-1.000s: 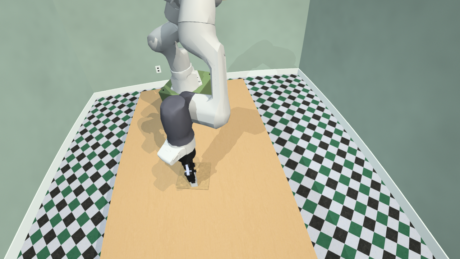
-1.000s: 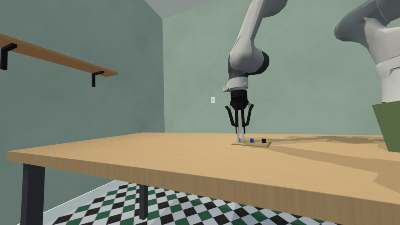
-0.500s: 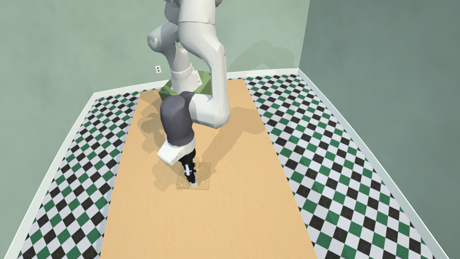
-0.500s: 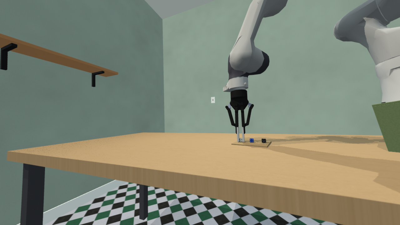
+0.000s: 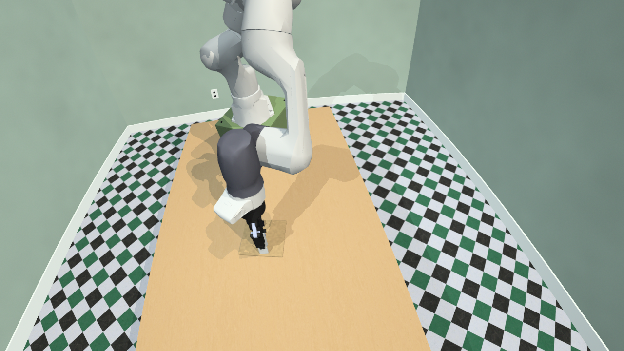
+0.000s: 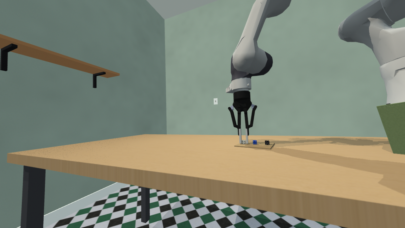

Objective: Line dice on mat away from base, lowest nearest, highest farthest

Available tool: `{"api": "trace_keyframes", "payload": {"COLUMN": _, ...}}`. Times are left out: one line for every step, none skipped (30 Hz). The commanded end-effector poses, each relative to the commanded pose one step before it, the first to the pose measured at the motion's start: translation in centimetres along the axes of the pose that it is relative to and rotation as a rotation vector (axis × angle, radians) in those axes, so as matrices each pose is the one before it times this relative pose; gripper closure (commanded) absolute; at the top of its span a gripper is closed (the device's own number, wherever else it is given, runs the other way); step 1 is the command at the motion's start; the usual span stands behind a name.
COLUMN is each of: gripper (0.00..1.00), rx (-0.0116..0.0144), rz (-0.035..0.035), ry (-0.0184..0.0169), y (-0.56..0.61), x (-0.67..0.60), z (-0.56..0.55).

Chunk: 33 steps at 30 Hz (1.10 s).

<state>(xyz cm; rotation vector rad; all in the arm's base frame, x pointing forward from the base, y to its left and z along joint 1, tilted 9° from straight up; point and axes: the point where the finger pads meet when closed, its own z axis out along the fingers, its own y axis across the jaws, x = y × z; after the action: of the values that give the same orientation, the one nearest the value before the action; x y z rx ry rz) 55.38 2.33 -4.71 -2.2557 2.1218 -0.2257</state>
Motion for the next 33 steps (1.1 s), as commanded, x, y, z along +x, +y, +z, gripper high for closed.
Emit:
{"api": "trace_keyframes", "payload": {"gripper": 0.86, "rx": 0.00155, "rz": -0.00213, "ry": 0.00179, "y": -0.066, "x": 0.101, "z": 0.042}}
{"api": "trace_keyframes", "payload": {"gripper": 0.86, "rx": 0.00000, "rz": 0.00000, "ry": 0.00000, "y": 0.000, "x": 0.000, "z": 0.000}}
{"api": "trace_keyframes", "payload": {"gripper": 0.84, "rx": 0.00000, "rz": 0.00000, "ry": 0.00000, "y": 0.000, "x": 0.000, "z": 0.000}}
{"api": "trace_keyframes", "payload": {"gripper": 0.84, "rx": 0.00000, "rz": 0.00000, "ry": 0.00000, "y": 0.000, "x": 0.000, "z": 0.000}}
{"api": "trace_keyframes", "payload": {"gripper": 0.84, "rx": 0.00000, "rz": 0.00000, "ry": 0.00000, "y": 0.000, "x": 0.000, "z": 0.000}}
{"api": "trace_keyframes", "payload": {"gripper": 0.81, "rx": 0.00000, "rz": 0.00000, "ry": 0.00000, "y": 0.000, "x": 0.000, "z": 0.000}}
{"api": "trace_keyframes", "payload": {"gripper": 0.81, "rx": 0.00000, "rz": 0.00000, "ry": 0.00000, "y": 0.000, "x": 0.000, "z": 0.000}}
{"api": "trace_keyframes", "payload": {"gripper": 0.81, "rx": 0.00000, "rz": 0.00000, "ry": 0.00000, "y": 0.000, "x": 0.000, "z": 0.000}}
{"api": "trace_keyframes", "payload": {"gripper": 0.81, "rx": 0.00000, "rz": 0.00000, "ry": 0.00000, "y": 0.000, "x": 0.000, "z": 0.000}}
{"api": "trace_keyframes", "payload": {"gripper": 0.81, "rx": 0.00000, "rz": 0.00000, "ry": 0.00000, "y": 0.000, "x": 0.000, "z": 0.000}}
{"api": "trace_keyframes", "payload": {"gripper": 0.81, "rx": 0.00000, "rz": 0.00000, "ry": 0.00000, "y": 0.000, "x": 0.000, "z": 0.000}}
{"api": "trace_keyframes", "payload": {"gripper": 0.81, "rx": 0.00000, "rz": 0.00000, "ry": 0.00000, "y": 0.000, "x": 0.000, "z": 0.000}}
{"api": "trace_keyframes", "payload": {"gripper": 0.81, "rx": 0.00000, "rz": 0.00000, "ry": 0.00000, "y": 0.000, "x": 0.000, "z": 0.000}}
{"api": "trace_keyframes", "payload": {"gripper": 0.81, "rx": 0.00000, "rz": 0.00000, "ry": 0.00000, "y": 0.000, "x": 0.000, "z": 0.000}}
{"api": "trace_keyframes", "payload": {"gripper": 0.81, "rx": 0.00000, "rz": 0.00000, "ry": 0.00000, "y": 0.000, "x": 0.000, "z": -0.004}}
{"api": "trace_keyframes", "payload": {"gripper": 0.81, "rx": 0.00000, "rz": 0.00000, "ry": 0.00000, "y": 0.000, "x": 0.000, "z": -0.025}}
{"api": "trace_keyframes", "payload": {"gripper": 0.81, "rx": 0.00000, "rz": 0.00000, "ry": 0.00000, "y": 0.000, "x": 0.000, "z": 0.000}}
{"api": "trace_keyframes", "payload": {"gripper": 0.81, "rx": 0.00000, "rz": 0.00000, "ry": 0.00000, "y": 0.000, "x": 0.000, "z": 0.000}}
{"api": "trace_keyframes", "payload": {"gripper": 0.81, "rx": 0.00001, "rz": -0.00001, "ry": 0.00001, "y": -0.001, "x": 0.000, "z": -0.064}}
{"api": "trace_keyframes", "payload": {"gripper": 0.81, "rx": 0.00001, "rz": -0.00001, "ry": 0.00001, "y": -0.001, "x": 0.000, "z": -0.115}}
{"api": "trace_keyframes", "payload": {"gripper": 0.81, "rx": -0.00001, "rz": 0.00001, "ry": -0.00001, "y": 0.001, "x": 0.000, "z": -0.175}}
{"api": "trace_keyframes", "payload": {"gripper": 0.81, "rx": 0.00000, "rz": 0.00000, "ry": 0.00000, "y": 0.000, "x": 0.000, "z": -0.239}}
{"api": "trace_keyframes", "payload": {"gripper": 0.81, "rx": -0.00001, "rz": 0.00001, "ry": -0.00001, "y": 0.001, "x": 0.000, "z": -0.304}}
{"api": "trace_keyframes", "payload": {"gripper": 0.81, "rx": 0.00001, "rz": -0.00001, "ry": 0.00001, "y": -0.001, "x": 0.000, "z": -0.365}}
{"api": "trace_keyframes", "payload": {"gripper": 0.81, "rx": 0.00000, "rz": 0.00000, "ry": 0.00000, "y": 0.000, "x": 0.000, "z": -0.421}}
{"api": "trace_keyframes", "payload": {"gripper": 0.81, "rx": 0.00000, "rz": 0.00000, "ry": 0.00000, "y": 0.000, "x": 0.000, "z": -0.469}}
{"api": "trace_keyframes", "payload": {"gripper": 0.81, "rx": 0.00000, "rz": 0.00000, "ry": 0.00000, "y": 0.000, "x": 0.000, "z": -0.508}}
{"api": "trace_keyframes", "payload": {"gripper": 0.81, "rx": 0.00000, "rz": 0.00000, "ry": 0.00000, "y": 0.000, "x": 0.000, "z": -0.536}}
{"api": "trace_keyframes", "payload": {"gripper": 0.81, "rx": -0.00001, "rz": 0.00001, "ry": -0.00001, "y": 0.001, "x": 0.000, "z": -0.554}}
{"api": "trace_keyframes", "payload": {"gripper": 0.81, "rx": 0.00001, "rz": -0.00001, "ry": 0.00001, "y": -0.001, "x": 0.000, "z": -0.561}}
{"api": "trace_keyframes", "payload": {"gripper": 0.81, "rx": 0.00001, "rz": -0.00001, "ry": 0.00001, "y": -0.001, "x": 0.000, "z": -0.559}}
{"api": "trace_keyframes", "payload": {"gripper": 0.81, "rx": 0.00000, "rz": 0.00000, "ry": 0.00000, "y": 0.000, "x": 0.000, "z": -0.547}}
{"api": "trace_keyframes", "payload": {"gripper": 0.81, "rx": 0.00000, "rz": 0.00000, "ry": 0.00000, "y": 0.000, "x": 0.000, "z": -0.526}}
